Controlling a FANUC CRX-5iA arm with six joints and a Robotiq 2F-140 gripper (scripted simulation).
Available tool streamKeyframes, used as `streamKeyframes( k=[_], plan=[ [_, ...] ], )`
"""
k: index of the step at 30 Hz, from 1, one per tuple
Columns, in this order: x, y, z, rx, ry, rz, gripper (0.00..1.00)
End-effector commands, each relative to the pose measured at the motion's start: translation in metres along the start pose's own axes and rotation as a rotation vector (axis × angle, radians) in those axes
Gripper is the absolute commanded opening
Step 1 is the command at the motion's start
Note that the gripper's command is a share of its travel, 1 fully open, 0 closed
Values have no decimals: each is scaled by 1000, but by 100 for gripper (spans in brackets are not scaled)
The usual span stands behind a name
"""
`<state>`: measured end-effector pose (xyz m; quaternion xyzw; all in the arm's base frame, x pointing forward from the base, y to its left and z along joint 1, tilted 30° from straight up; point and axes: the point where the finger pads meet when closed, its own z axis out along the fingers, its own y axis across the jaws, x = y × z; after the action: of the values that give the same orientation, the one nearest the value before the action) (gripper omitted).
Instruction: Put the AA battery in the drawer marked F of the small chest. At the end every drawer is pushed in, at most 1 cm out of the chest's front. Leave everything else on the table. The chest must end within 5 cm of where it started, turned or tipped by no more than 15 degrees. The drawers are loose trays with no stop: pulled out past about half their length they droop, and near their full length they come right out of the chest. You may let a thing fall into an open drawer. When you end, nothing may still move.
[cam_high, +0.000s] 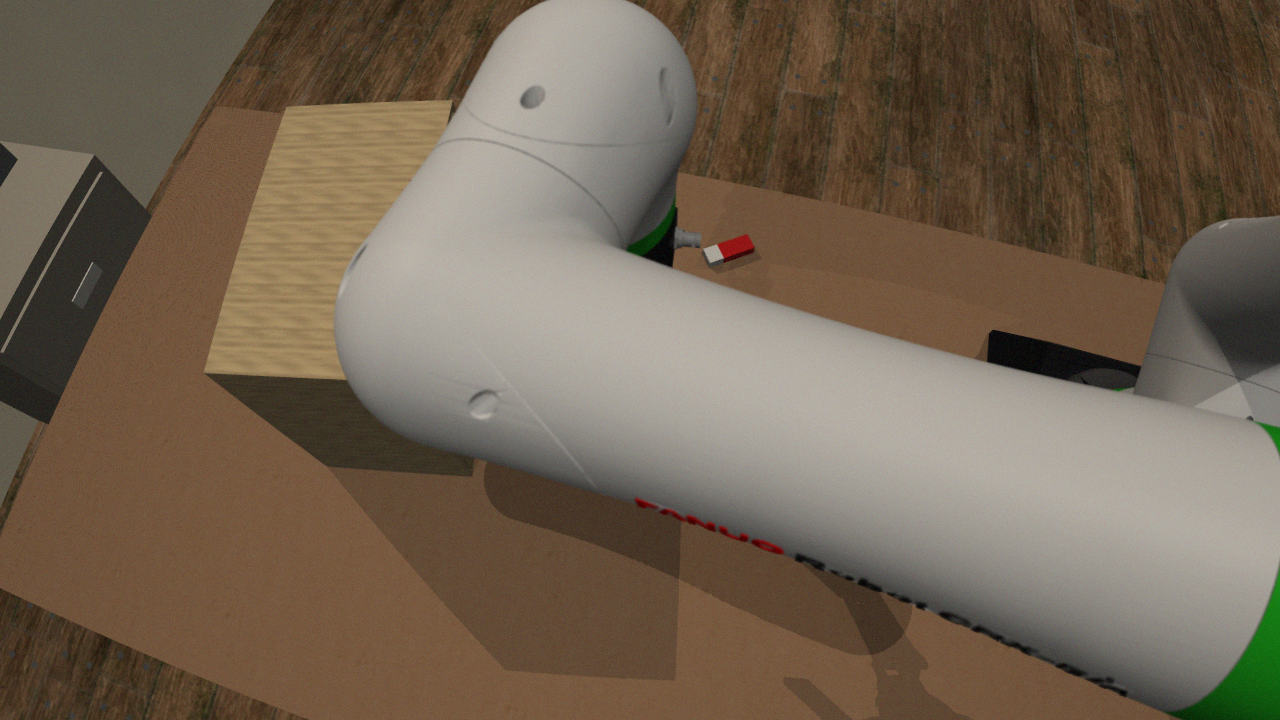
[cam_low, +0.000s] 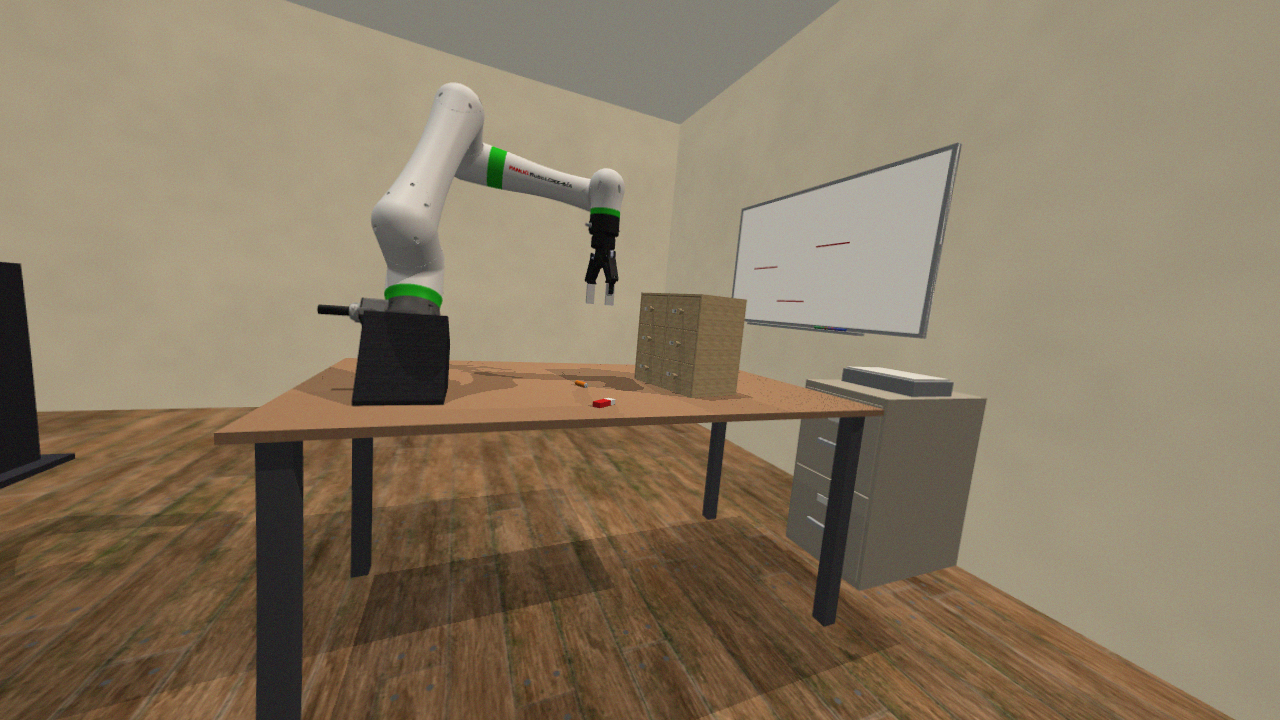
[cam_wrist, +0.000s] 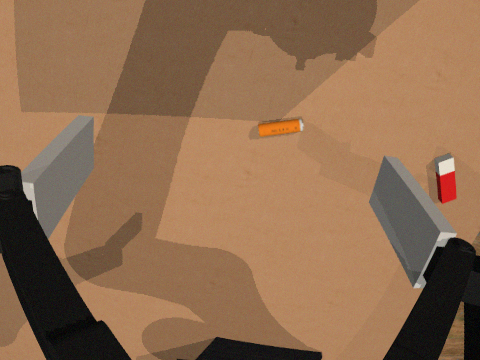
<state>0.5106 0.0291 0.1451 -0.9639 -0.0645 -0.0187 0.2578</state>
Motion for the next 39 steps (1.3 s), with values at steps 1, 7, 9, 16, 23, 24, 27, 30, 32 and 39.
streamKeyframes(
  k=[1, 7, 9, 16, 23, 24, 27, 30, 32, 39],
  plan=[
    [0, 1, 0, 0, 0, 25, 100],
    [1, 5, 0, 0, 0, 89, 100],
    [1, 5, 0, 0, 0, 89, 100],
    [1, 10, 0, 0, 0, 186, 100],
    [2, 17, 0, 0, 0, 308, 100],
    [2, 18, 0, 0, 0, 327, 100],
    [2, 19, 0, 0, 0, 347, 100],
    [3, 22, 0, 0, 0, 409, 100],
    [3, 25, 0, 0, 0, 453, 100],
    [4, 34, 0, 0, 0, 620, 100]
  ],
)
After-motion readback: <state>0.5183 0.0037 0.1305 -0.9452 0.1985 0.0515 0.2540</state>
